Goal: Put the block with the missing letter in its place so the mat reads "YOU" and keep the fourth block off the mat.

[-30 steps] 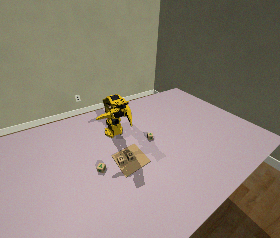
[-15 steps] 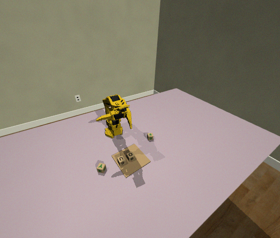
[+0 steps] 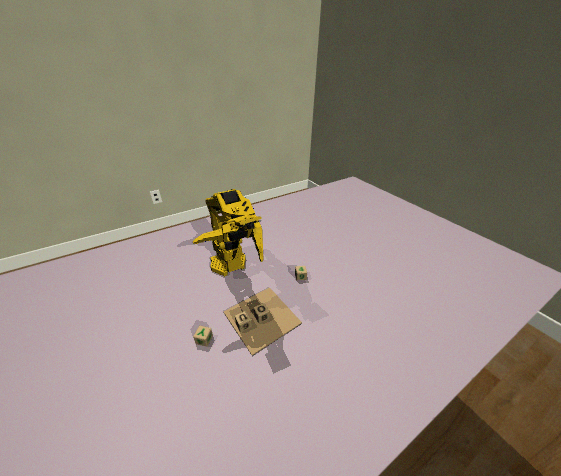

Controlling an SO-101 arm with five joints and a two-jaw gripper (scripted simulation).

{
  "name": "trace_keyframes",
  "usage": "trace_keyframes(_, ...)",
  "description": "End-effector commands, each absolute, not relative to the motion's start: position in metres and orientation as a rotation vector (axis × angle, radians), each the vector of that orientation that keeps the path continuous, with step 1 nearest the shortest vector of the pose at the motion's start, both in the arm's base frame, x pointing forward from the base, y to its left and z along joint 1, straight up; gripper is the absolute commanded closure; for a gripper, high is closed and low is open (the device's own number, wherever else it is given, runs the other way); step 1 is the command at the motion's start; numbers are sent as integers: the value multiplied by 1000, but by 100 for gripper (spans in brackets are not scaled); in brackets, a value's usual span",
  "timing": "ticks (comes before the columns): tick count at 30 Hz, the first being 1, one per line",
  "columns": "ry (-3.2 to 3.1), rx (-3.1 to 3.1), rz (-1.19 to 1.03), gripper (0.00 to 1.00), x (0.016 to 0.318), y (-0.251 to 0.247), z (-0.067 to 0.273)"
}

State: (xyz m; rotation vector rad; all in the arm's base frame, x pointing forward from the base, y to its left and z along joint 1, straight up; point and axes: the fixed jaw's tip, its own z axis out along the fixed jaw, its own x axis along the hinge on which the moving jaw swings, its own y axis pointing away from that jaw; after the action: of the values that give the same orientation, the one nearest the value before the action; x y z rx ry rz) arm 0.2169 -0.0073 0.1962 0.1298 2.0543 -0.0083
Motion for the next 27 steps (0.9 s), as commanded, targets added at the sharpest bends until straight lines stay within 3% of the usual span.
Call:
trace_keyframes(1,1985,110,-10,0,215,-6,215)
trace_keyframes(27,2150,91,-22,0,203,-5,191)
